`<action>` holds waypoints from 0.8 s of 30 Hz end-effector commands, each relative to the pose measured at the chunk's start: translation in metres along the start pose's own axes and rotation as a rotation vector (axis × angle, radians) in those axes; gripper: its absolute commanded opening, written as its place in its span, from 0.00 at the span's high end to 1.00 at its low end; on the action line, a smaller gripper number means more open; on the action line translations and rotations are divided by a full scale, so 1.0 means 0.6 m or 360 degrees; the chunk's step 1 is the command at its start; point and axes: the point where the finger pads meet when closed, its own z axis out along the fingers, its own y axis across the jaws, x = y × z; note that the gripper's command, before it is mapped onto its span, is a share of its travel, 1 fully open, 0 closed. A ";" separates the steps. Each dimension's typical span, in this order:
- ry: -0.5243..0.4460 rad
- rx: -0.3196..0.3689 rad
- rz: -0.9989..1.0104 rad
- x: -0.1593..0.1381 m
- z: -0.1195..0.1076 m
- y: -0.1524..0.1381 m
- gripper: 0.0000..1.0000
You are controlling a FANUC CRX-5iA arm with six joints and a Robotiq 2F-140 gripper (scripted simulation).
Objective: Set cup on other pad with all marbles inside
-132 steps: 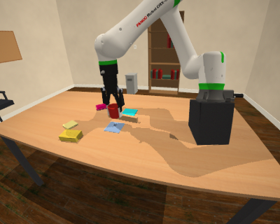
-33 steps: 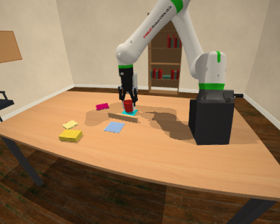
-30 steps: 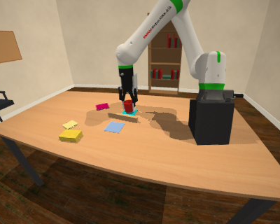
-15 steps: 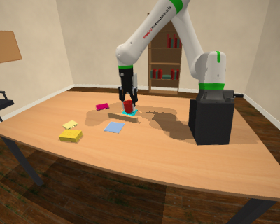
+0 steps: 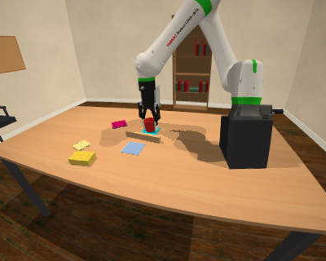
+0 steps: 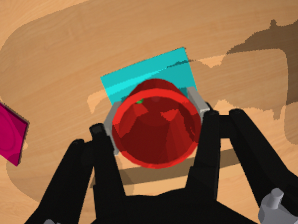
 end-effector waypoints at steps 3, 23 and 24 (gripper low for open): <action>0.0000 0.0001 0.0000 0.000 0.002 0.000 0.51; 0.0000 0.0001 0.0000 0.000 0.003 0.000 0.41; 0.0000 0.0001 0.0000 0.000 0.003 0.000 0.41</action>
